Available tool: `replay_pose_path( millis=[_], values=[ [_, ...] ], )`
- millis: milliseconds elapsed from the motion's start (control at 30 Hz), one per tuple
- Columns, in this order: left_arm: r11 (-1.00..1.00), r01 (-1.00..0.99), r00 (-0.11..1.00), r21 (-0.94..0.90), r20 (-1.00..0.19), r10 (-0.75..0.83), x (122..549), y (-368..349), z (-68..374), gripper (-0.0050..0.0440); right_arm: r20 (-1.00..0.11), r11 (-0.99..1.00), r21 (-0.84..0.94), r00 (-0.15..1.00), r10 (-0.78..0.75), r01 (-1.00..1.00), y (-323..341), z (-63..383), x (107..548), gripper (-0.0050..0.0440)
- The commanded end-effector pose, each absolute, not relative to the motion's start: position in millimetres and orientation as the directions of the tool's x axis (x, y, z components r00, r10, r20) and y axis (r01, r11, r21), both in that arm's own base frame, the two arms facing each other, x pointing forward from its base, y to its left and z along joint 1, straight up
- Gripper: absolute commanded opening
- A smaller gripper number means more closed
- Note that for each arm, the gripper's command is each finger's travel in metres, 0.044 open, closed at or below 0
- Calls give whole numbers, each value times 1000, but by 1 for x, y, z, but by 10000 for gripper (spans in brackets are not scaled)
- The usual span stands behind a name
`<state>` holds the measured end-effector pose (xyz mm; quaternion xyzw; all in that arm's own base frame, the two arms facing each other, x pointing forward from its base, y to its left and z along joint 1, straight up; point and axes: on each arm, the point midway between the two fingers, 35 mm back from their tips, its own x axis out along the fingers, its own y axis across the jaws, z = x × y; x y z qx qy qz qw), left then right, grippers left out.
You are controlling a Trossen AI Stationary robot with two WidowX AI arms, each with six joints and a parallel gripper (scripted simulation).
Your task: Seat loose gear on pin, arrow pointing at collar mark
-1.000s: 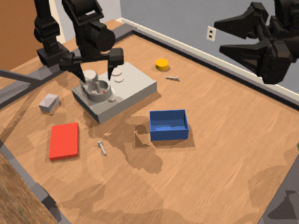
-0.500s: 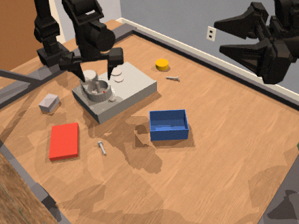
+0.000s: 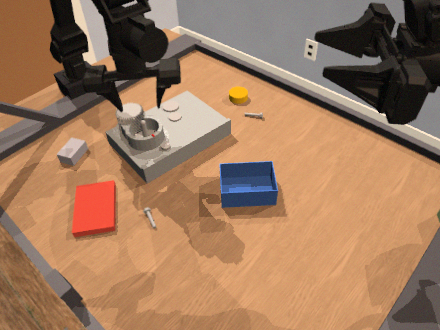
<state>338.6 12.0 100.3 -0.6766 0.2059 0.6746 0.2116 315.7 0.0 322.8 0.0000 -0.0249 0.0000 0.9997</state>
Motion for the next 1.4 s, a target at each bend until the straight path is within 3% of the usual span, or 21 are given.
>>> replay_pose_path(
  millis=[0, 367, 767, 967, 1033, 1367],
  values=[
    [-828, -560, 53, -36, -999, 8, 343, 12, 131, 369, 70, 1000, 0, 998, 0, 0, 0, 331, 314, 400],
    [-828, -560, 49, -34, -999, 8, 340, 11, 173, 369, 70, 1000, 0, 998, 0, 0, 0, 331, 314, 400],
    [-828, -560, 46, -32, -999, 8, 338, 11, 160, 369, 70, 1000, 0, 998, 0, 0, 0, 331, 314, 400],
    [-682, -718, 179, -138, -984, 10, 345, 10, 166, 369, 70, 1000, 0, 998, 0, 0, 0, 331, 314, 400],
    [-682, -718, 179, -138, -984, 10, 345, 10, 166, 369, 70, 1000, 0, 998, 0, 0, 0, 331, 314, 400],
    [-328, -852, 427, -408, -904, 14, 359, 9, 186, 369, 70, 1000, 0, 998, 0, 0, 0, 331, 314, 400]
  ],
)
